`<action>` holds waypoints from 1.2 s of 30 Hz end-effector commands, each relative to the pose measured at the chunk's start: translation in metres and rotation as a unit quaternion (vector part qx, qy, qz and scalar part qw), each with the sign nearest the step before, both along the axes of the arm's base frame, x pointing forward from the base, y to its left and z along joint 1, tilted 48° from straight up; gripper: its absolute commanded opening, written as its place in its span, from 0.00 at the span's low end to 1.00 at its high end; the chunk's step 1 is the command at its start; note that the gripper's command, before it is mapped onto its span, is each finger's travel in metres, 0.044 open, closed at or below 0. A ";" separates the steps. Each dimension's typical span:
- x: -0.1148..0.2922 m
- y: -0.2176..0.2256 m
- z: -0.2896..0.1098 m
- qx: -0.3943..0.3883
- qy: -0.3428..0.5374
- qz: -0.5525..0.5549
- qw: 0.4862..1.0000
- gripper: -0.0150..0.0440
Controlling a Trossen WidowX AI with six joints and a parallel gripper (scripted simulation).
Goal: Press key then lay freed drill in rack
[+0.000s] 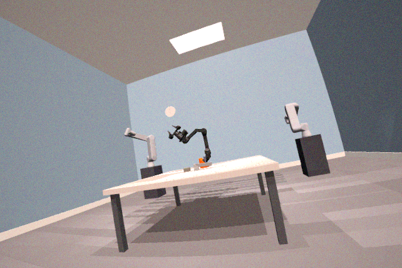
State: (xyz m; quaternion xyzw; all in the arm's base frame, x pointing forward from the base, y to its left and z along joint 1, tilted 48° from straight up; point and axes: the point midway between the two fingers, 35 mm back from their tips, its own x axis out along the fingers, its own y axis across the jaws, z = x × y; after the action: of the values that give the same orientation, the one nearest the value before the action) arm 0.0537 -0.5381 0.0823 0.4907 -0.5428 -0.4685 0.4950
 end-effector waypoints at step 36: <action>0.247 0.191 -0.076 0.161 0.570 0.575 0.564 0.25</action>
State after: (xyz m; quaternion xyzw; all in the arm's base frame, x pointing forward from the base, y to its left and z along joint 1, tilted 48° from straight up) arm 0.2741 -0.4092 0.0085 0.4446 0.1969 -0.4515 0.7481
